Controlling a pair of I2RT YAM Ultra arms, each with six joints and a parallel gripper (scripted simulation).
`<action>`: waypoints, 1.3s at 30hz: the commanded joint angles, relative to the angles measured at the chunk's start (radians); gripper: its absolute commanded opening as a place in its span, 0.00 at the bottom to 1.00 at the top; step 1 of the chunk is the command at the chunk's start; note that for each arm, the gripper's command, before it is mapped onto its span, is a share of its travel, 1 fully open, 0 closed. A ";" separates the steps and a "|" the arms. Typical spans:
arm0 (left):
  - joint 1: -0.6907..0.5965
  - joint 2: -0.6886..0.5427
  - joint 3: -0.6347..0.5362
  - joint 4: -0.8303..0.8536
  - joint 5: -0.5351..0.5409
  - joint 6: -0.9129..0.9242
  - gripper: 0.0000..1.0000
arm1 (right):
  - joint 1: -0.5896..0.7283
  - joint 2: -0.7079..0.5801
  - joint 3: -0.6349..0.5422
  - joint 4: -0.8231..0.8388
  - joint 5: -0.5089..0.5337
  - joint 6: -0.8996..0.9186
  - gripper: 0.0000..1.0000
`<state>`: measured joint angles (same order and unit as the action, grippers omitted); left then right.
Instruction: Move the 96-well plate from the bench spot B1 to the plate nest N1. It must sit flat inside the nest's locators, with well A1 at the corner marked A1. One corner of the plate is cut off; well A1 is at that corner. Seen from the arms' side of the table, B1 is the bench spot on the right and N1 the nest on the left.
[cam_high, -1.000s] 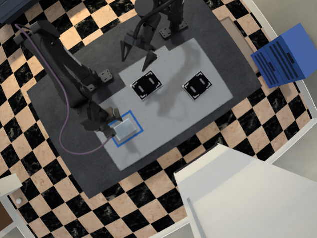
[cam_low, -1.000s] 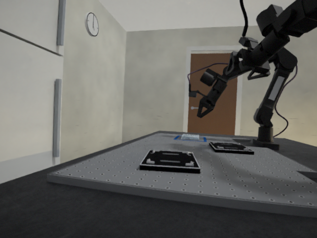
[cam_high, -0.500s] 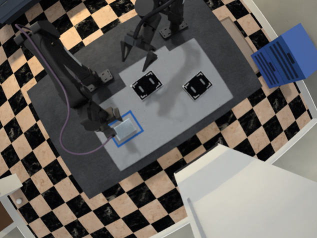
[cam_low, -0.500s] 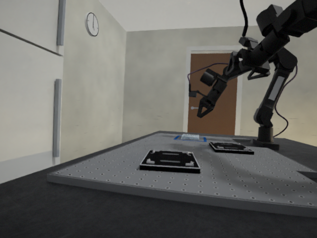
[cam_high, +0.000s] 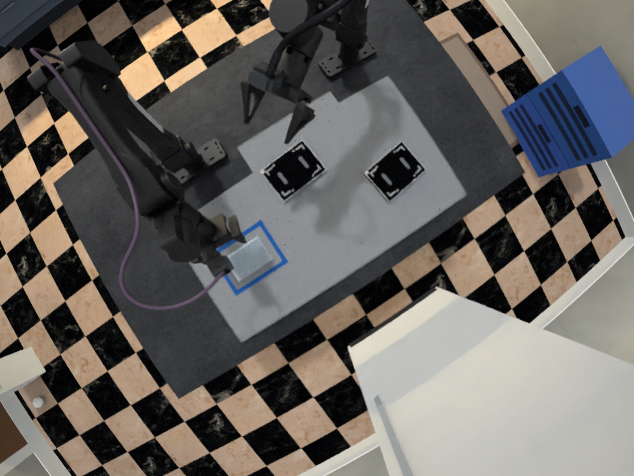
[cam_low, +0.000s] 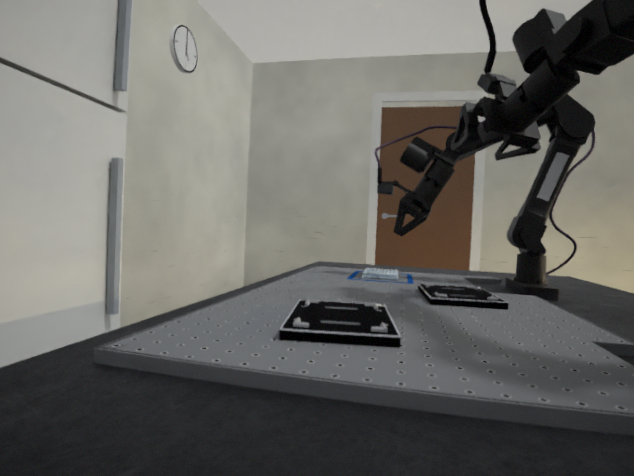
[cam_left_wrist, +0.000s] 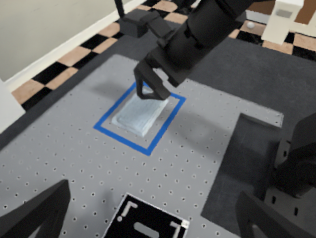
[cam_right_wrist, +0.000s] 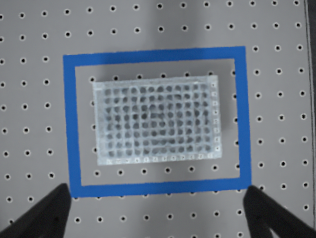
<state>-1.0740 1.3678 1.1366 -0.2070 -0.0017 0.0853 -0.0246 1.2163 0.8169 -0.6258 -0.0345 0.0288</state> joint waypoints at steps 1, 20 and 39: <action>-0.007 -0.031 -0.012 -0.019 -0.009 0.008 1.00 | -0.011 -0.028 0.001 -0.004 -0.007 -0.006 1.00; -0.007 -0.031 -0.012 -0.019 -0.009 0.008 1.00 | -0.055 0.113 0.096 -0.100 -0.114 -0.516 1.00; -0.007 -0.031 -0.012 -0.019 -0.009 0.008 1.00 | -0.042 0.436 0.385 -0.345 -0.071 -1.260 1.00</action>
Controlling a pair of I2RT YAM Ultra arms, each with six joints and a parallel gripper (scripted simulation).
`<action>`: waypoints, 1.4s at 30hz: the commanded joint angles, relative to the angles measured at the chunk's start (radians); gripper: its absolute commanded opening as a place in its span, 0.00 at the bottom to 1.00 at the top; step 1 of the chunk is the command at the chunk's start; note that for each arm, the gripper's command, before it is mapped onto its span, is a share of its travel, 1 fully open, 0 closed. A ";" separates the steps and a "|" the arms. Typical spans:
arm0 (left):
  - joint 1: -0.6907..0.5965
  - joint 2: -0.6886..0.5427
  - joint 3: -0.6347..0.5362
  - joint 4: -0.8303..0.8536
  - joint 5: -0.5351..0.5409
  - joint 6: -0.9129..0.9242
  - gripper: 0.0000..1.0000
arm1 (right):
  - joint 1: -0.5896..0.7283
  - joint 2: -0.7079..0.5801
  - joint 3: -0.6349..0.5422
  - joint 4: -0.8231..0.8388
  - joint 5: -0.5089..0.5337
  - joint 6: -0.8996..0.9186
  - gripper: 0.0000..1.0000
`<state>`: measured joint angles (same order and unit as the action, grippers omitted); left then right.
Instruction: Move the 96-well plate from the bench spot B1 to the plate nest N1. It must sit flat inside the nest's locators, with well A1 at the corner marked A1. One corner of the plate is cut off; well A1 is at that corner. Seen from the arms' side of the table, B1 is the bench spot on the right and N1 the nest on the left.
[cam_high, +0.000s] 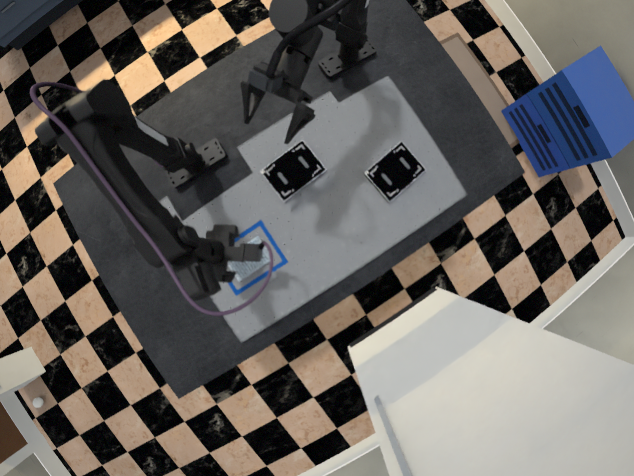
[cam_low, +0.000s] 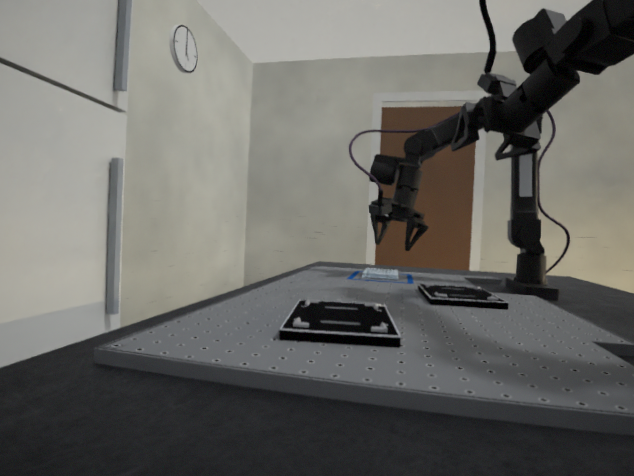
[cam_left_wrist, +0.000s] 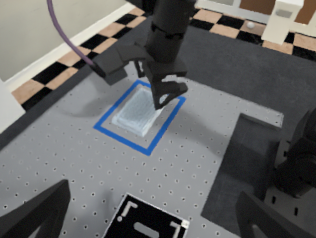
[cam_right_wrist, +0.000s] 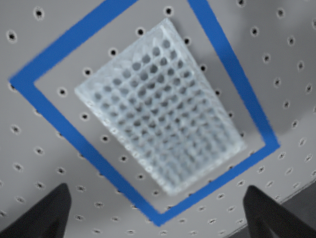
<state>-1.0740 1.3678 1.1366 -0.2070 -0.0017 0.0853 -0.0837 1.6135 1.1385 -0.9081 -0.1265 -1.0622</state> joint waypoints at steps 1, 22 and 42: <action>-0.007 -0.031 -0.012 -0.019 -0.009 0.008 1.00 | 0.021 0.057 0.081 -0.076 0.028 -0.204 1.00; -0.007 -0.031 -0.012 -0.019 -0.009 0.008 1.00 | 0.088 0.263 0.298 -0.198 0.126 -0.566 1.00; -0.007 -0.031 -0.012 -0.019 -0.009 0.008 1.00 | 0.089 0.301 0.205 -0.087 0.126 -0.566 1.00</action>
<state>-1.0740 1.3678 1.1366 -0.2070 -0.0021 0.0853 -0.0040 1.9102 1.3590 -1.0245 -0.0010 -1.6218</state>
